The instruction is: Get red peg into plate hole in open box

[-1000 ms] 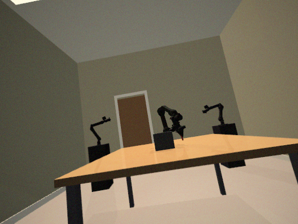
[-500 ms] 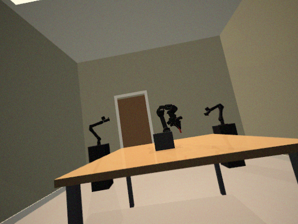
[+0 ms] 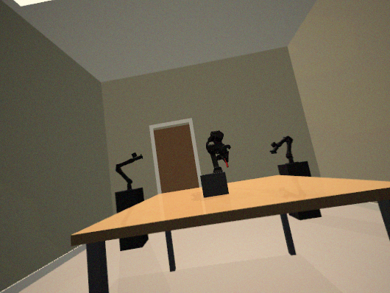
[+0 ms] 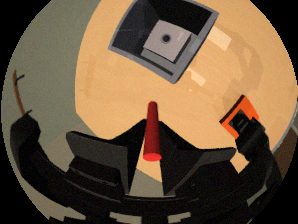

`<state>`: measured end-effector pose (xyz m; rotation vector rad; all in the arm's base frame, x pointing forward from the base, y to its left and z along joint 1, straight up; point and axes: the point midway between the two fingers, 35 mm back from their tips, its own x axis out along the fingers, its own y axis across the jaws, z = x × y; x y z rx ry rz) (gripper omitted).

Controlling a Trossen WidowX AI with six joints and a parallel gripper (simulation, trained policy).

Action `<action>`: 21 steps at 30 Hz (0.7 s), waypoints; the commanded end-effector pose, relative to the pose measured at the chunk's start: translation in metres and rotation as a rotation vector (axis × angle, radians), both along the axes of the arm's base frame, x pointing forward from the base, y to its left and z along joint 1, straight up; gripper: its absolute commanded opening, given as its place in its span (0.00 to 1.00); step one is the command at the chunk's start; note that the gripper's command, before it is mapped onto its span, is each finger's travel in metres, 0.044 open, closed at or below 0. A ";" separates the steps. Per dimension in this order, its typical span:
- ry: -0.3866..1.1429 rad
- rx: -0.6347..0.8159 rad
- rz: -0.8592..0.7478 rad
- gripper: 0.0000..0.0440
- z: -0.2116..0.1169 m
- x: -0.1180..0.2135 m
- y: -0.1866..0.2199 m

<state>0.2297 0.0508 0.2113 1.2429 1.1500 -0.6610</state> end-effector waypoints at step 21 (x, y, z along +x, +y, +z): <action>0.082 -0.102 -0.096 0.00 -0.007 0.024 -0.072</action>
